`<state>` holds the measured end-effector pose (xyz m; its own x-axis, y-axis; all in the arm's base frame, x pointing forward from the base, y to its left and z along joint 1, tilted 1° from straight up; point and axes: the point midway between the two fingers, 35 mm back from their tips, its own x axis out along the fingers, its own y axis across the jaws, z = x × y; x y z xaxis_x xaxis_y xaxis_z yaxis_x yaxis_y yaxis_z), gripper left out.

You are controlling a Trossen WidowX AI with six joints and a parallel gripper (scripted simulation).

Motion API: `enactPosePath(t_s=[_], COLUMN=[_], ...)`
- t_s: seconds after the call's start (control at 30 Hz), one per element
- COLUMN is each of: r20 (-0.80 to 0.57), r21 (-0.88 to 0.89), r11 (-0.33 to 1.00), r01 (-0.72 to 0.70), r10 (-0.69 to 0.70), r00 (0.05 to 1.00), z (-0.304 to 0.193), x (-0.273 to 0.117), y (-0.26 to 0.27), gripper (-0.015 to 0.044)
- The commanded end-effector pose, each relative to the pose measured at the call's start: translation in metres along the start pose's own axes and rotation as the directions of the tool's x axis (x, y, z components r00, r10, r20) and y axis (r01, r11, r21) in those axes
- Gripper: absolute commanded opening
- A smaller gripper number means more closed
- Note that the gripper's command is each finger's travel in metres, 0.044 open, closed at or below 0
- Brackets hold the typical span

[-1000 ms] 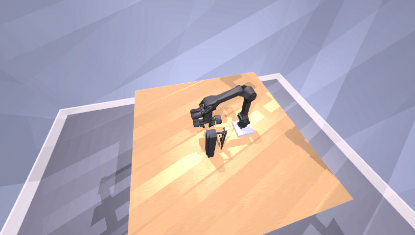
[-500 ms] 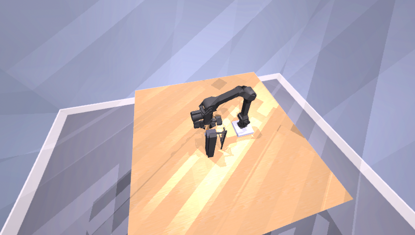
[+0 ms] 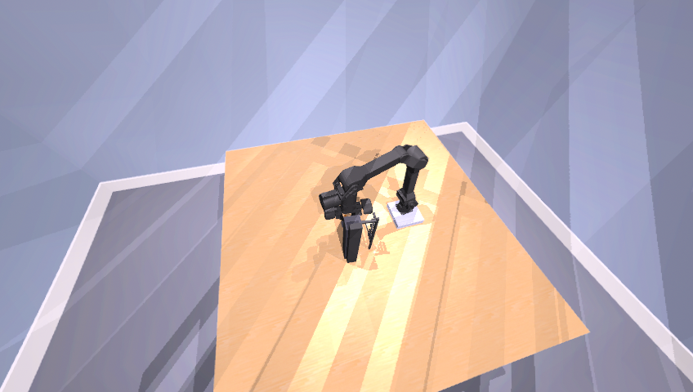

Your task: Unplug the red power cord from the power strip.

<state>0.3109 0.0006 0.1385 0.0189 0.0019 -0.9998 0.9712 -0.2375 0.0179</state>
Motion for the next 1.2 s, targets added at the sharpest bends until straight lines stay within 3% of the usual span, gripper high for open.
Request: enactPosePath(t_s=[0.0,0.47,0.57,0.9,1.17], r20=[0.002,0.002,-0.001,-0.001,0.001], r21=[0.005,0.005,0.0,0.0,0.001], r11=[1.0,1.0,1.0,1.0,1.0], r01=[0.003,0.003,-0.002,-0.002,-0.002], r10=[-0.003,-0.003,0.002,0.002,0.002], r00=[1.0,1.0,1.0,1.0,1.0], z=[-0.003,-0.003,-0.004,-0.003,0.007], x=[0.001,0.013,0.01,0.01,0.01], y=[0.0,0.0,0.001,0.001,0.002], gripper=[0.016,0.016,0.0081,0.0,0.0])
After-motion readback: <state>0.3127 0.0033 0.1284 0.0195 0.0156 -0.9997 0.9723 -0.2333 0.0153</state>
